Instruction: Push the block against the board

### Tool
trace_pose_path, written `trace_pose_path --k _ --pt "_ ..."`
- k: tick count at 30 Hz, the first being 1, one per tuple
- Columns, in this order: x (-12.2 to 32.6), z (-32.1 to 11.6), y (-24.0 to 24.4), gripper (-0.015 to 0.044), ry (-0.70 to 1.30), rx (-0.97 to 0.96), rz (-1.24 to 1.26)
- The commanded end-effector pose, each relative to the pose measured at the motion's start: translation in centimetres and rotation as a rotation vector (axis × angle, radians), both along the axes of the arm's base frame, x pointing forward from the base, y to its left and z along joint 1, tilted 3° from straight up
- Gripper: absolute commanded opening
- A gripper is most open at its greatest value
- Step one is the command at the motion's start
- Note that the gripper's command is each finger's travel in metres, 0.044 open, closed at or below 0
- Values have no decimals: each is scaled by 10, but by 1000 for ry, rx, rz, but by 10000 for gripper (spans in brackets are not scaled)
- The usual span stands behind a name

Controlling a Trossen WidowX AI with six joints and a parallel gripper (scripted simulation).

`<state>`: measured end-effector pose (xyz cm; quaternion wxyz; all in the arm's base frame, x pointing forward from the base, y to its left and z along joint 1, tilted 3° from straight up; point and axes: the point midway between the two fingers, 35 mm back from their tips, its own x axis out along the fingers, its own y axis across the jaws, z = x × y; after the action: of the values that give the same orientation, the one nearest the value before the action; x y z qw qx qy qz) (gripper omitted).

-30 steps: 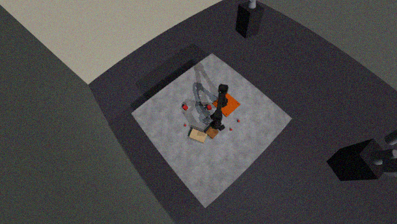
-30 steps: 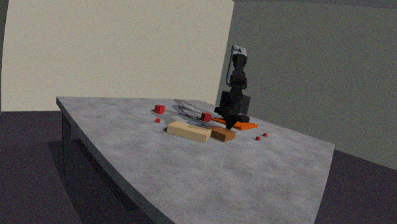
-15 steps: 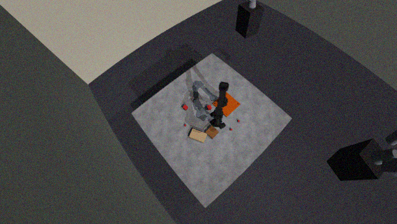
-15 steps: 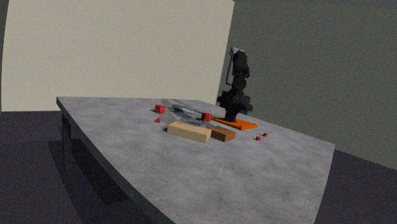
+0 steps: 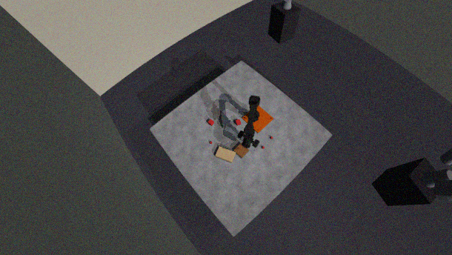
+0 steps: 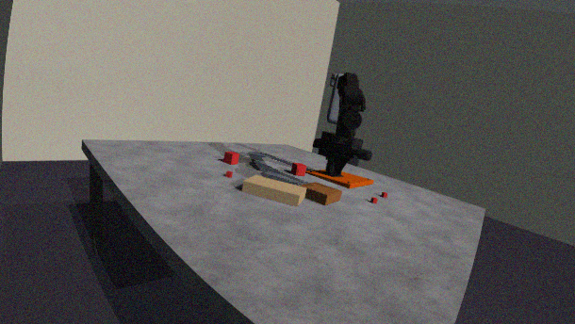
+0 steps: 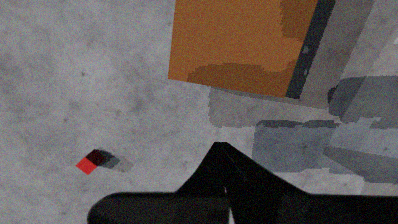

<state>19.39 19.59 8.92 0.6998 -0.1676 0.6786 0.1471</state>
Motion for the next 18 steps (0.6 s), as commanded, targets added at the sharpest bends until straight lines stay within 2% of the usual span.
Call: trace_pose_path --k 1,18 --pt "3 0 9 0 6 -10 150" --pt "16 0 44 0 18 -27 737"
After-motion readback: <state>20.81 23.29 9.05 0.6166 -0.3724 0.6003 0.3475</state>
